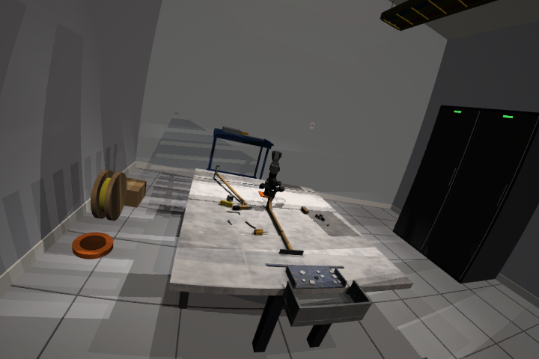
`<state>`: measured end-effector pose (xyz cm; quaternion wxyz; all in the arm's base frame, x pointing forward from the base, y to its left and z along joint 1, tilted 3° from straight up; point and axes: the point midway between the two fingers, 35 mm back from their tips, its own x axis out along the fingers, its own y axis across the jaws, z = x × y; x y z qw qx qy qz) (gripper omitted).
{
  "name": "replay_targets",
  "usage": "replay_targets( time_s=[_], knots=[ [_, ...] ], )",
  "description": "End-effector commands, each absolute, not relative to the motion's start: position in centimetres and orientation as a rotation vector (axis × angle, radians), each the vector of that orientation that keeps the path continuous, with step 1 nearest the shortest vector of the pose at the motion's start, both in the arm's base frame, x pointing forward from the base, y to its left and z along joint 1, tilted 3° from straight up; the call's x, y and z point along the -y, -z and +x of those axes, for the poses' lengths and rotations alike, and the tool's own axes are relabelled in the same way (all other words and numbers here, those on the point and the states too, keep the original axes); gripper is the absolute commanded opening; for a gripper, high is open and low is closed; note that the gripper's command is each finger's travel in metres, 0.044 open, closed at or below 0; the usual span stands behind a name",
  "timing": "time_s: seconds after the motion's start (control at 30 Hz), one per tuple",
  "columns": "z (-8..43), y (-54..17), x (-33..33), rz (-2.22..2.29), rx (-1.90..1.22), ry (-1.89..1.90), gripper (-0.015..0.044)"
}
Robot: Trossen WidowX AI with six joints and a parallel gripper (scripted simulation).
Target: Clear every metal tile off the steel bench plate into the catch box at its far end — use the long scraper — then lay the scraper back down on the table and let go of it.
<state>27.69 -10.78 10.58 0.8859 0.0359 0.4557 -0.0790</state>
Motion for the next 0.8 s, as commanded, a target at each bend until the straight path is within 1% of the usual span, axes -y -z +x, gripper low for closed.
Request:
replay_targets(
  time_s=[0.0, 0.33, 0.77],
  knots=[
    [27.8, -10.9, 10.5, 0.072, -0.938, 0.165, 0.0],
    [28.3, -11.0, 10.6, 0.072, -0.937, 0.165, 0.0],
    [30.3, -11.2, 10.9, 0.071, -0.936, 0.163, 0.0]
  ],
)
